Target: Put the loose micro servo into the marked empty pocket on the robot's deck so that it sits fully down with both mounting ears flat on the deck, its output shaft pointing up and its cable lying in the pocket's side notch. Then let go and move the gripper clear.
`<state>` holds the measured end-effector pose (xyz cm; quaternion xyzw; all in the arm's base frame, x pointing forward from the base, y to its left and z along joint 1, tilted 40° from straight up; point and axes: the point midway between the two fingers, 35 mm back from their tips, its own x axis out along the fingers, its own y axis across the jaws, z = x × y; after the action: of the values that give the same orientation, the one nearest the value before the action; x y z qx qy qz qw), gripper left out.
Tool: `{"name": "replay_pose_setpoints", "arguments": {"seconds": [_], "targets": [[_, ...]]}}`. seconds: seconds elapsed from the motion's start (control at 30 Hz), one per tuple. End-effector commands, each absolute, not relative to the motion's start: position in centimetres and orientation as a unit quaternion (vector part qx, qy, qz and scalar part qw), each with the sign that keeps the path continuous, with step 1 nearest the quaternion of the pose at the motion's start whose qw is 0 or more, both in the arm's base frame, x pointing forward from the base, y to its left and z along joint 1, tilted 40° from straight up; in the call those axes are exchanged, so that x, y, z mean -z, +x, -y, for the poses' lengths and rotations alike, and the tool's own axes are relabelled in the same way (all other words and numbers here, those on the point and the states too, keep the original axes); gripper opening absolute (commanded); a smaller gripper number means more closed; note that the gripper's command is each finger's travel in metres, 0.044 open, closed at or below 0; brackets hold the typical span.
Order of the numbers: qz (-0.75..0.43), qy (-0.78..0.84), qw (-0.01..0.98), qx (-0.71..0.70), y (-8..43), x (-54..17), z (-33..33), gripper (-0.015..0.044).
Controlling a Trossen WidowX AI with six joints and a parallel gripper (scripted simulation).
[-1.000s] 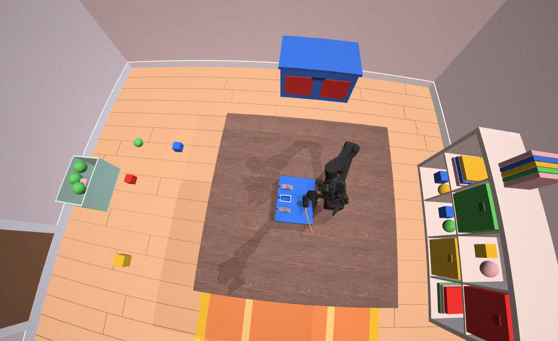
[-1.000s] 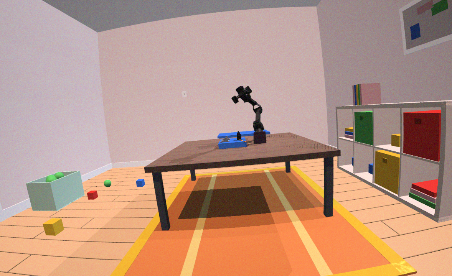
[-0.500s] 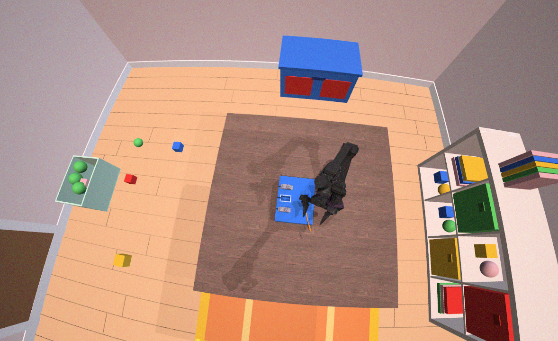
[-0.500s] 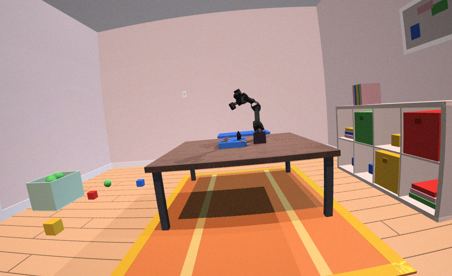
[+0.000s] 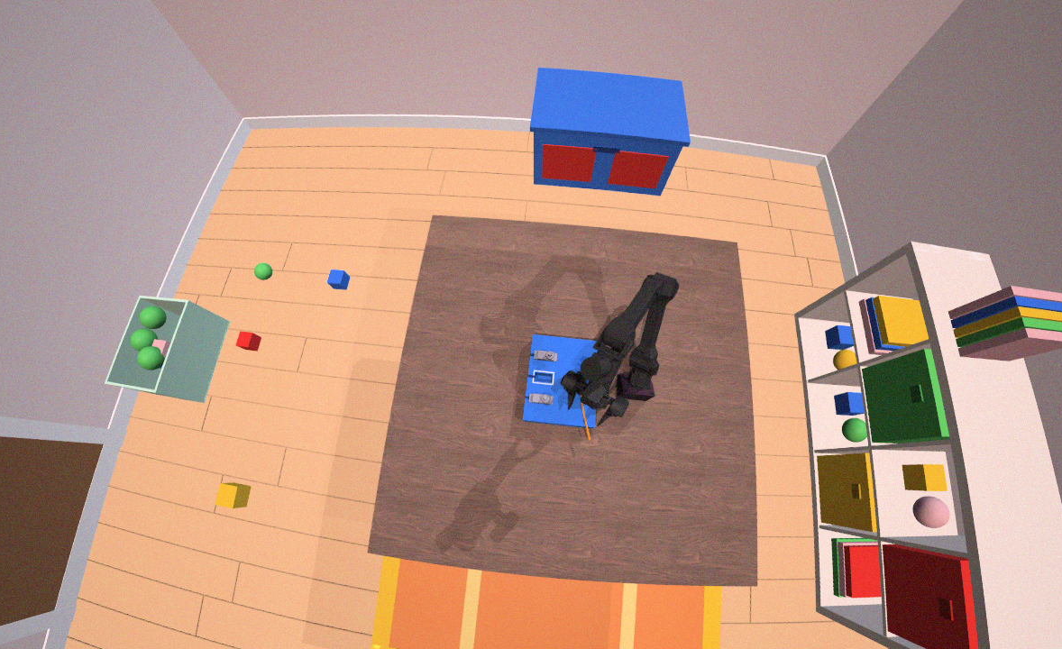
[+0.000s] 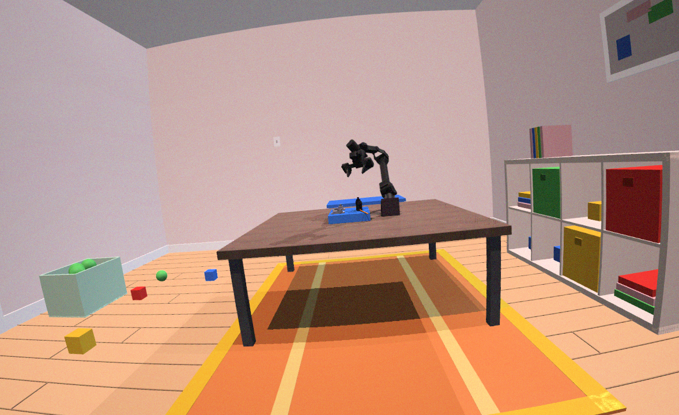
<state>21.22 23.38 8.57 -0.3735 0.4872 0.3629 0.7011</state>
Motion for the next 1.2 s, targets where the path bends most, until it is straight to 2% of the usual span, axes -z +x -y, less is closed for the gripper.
{"name": "replay_pose_setpoints", "arguments": {"seconds": [0.0, 0.4, 0.97, 1.17], "targets": [[-0.505, -0.414, 0.671, -0.351, 21.5, -7.8, -21.9, 0.0440], [-0.569, -0.533, 0.535, -0.327, 21.0, -5.6, -16.3, 0.0440], [-0.632, -0.639, 0.290, -0.330, 20.1, -5.7, -9.4, 0.0440], [-0.635, -0.643, 0.270, -0.332, 20.2, -5.7, -8.9, 0.0440]]}}
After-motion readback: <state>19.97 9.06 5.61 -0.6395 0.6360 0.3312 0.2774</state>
